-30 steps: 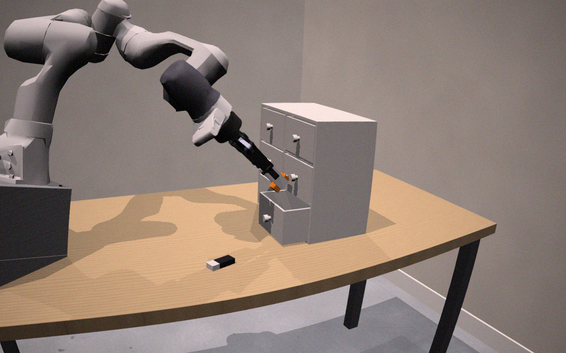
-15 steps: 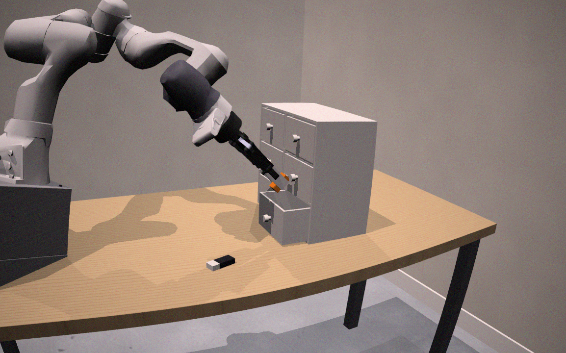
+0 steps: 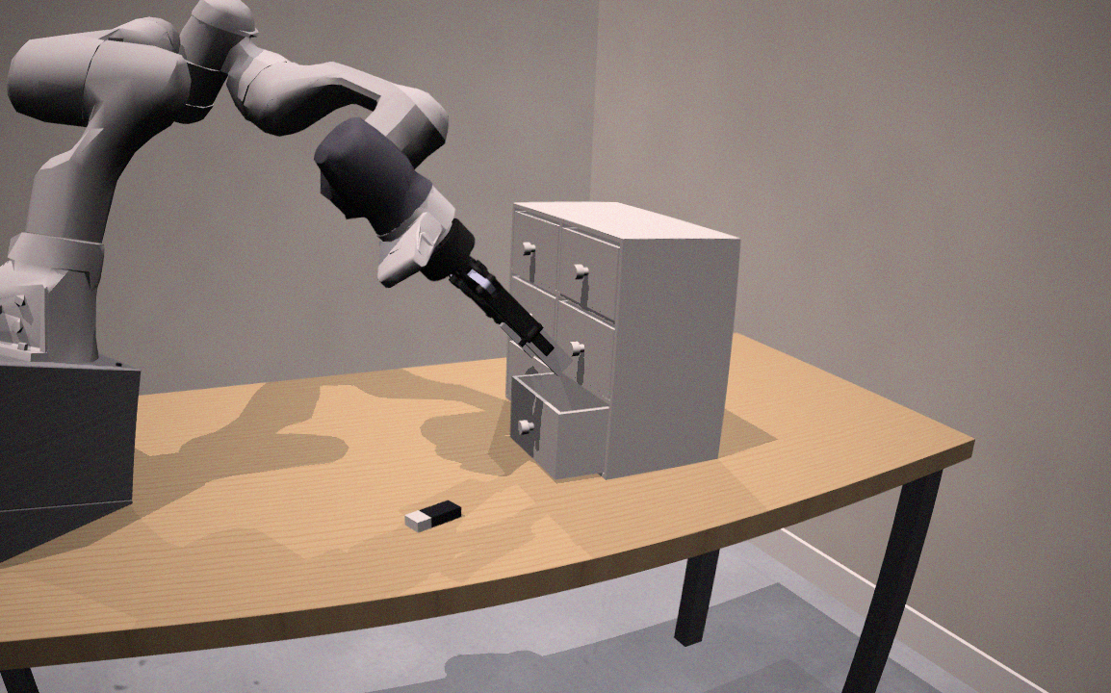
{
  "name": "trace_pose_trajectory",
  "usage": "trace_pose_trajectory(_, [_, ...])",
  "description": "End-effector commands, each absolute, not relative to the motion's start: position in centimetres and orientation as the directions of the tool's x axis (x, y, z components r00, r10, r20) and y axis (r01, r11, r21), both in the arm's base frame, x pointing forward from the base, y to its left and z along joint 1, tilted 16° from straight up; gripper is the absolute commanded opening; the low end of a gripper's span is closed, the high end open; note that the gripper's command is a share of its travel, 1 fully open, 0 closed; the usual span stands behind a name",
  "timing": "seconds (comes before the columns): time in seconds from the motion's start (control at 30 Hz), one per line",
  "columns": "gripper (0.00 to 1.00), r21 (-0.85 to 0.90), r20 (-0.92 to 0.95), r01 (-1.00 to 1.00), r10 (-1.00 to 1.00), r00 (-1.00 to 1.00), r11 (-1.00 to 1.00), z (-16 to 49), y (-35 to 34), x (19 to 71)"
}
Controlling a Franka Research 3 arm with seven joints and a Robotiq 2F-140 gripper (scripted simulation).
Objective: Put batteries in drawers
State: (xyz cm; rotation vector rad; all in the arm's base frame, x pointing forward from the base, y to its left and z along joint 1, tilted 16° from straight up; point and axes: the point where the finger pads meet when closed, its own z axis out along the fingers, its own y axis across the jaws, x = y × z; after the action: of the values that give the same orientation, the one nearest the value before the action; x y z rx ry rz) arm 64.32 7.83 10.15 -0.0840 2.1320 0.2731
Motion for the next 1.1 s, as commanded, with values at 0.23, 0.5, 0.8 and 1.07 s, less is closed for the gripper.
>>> trace_pose_trajectory(0.23, [1.00, 0.163, -0.834, -0.163, 0.047, -0.549, 0.973, 10.0, 7.8, 64.3])
trace_pose_trajectory(0.5, [1.00, 0.163, -0.834, -0.163, 0.047, -0.549, 0.973, 10.0, 7.7, 63.8])
trace_pose_trajectory(0.8, [1.00, 0.163, -0.834, -0.163, 0.047, -0.549, 0.973, 9.3, 7.2, 59.9])
trace_pose_trajectory(1.07, [1.00, 0.163, -0.834, -0.163, 0.047, -0.549, 0.973, 8.5, 6.5, 54.9])
